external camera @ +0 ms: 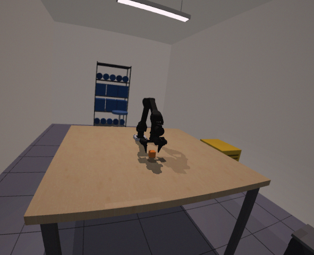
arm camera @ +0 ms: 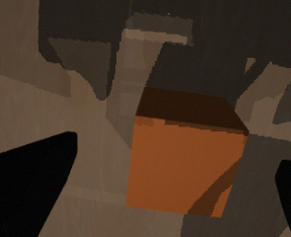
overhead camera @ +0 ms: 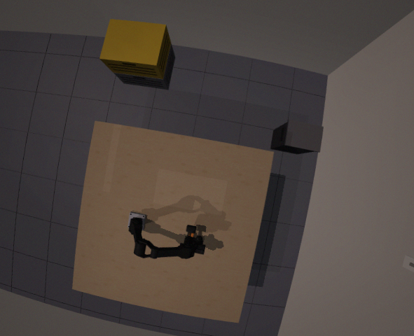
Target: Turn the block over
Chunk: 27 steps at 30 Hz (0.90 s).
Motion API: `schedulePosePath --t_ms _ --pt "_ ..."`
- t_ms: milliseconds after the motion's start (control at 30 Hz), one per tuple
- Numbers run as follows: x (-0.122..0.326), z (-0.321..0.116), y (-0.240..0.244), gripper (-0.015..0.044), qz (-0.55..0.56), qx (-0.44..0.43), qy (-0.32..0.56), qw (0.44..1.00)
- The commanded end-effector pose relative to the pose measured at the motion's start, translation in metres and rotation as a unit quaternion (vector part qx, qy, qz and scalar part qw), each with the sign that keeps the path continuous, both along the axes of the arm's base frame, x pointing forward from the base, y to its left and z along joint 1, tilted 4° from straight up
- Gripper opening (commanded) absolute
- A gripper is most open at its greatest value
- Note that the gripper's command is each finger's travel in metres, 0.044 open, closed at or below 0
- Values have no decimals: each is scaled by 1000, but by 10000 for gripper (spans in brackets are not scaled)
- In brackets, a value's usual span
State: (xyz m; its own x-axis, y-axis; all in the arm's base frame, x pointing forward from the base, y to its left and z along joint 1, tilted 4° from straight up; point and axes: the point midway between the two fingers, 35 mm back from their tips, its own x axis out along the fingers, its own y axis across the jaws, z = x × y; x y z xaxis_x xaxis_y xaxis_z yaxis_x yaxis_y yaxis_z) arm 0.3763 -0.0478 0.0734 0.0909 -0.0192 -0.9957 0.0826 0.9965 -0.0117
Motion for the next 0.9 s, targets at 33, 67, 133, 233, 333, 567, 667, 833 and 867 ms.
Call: schedulePosePath --t_ms 33,67,133,233,333,567,667,833,867 --pt "0 -5 -1 414 0 -2 0 1000" --pt "0 -5 -1 387 0 -2 0 1000" --pt "0 -5 -1 335 0 -2 0 1000" --pt "0 -5 -1 256 0 -2 0 1000" --pt "0 -5 -1 177 0 -2 0 1000" --pt "0 -5 -1 131 0 -2 0 1000" --pt "0 -5 -1 111 0 -2 0 1000" --pt "0 -5 -1 78 0 -2 0 1000" --pt "0 -5 -1 71 0 -2 0 1000"
